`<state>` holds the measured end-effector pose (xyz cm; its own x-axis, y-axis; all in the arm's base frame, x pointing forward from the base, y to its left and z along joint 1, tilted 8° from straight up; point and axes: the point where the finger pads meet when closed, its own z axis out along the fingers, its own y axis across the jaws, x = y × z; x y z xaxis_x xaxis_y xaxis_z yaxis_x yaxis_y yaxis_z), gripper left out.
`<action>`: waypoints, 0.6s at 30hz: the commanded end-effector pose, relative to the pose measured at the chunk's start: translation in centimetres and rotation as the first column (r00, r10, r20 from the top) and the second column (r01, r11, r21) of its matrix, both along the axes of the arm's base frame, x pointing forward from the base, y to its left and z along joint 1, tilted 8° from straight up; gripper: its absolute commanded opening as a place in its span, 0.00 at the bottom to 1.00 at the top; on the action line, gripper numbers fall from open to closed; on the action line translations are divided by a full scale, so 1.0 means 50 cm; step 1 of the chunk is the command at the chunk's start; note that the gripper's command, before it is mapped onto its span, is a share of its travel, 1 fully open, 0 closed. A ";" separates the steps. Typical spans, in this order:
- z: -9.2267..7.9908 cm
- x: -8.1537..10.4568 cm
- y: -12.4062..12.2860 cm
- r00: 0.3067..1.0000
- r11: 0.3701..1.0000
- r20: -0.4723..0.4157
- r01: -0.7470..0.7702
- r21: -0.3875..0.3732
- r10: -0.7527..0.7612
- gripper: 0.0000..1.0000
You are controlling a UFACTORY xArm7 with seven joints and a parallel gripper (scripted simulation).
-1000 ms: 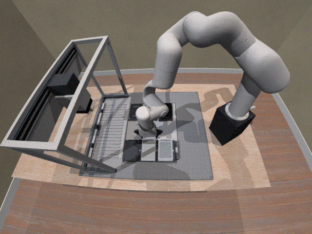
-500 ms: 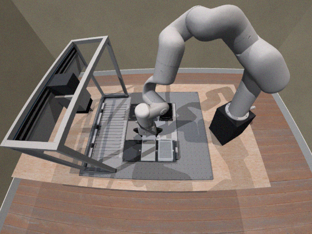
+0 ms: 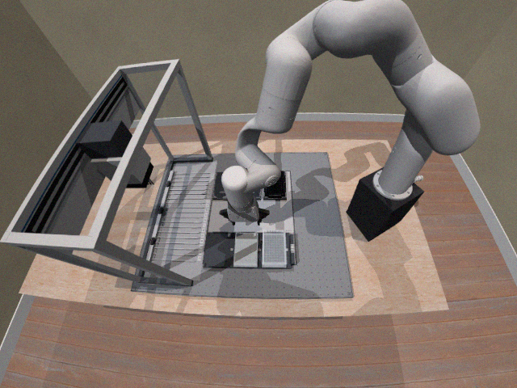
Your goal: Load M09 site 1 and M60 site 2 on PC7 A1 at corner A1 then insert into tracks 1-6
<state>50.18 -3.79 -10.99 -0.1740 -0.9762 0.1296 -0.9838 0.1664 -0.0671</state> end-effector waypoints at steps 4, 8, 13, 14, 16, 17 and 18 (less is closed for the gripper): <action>0.026 0.002 0.004 1.000 1.000 0.004 -0.001 0.000 0.001 1.00; 0.039 0.001 0.006 1.000 1.000 0.004 -0.001 0.000 0.001 1.00; 0.055 0.001 0.008 1.000 1.000 0.004 -0.001 0.000 0.001 1.00; 0.059 0.001 0.009 1.000 1.000 0.004 -0.001 0.000 0.001 1.00; 0.062 0.000 0.009 1.000 1.000 0.004 -0.001 0.000 0.001 1.00; 0.062 0.000 0.009 1.000 1.000 0.004 -0.001 0.000 0.001 1.00; 0.065 0.000 0.009 1.000 1.000 0.004 -0.001 0.000 0.001 1.00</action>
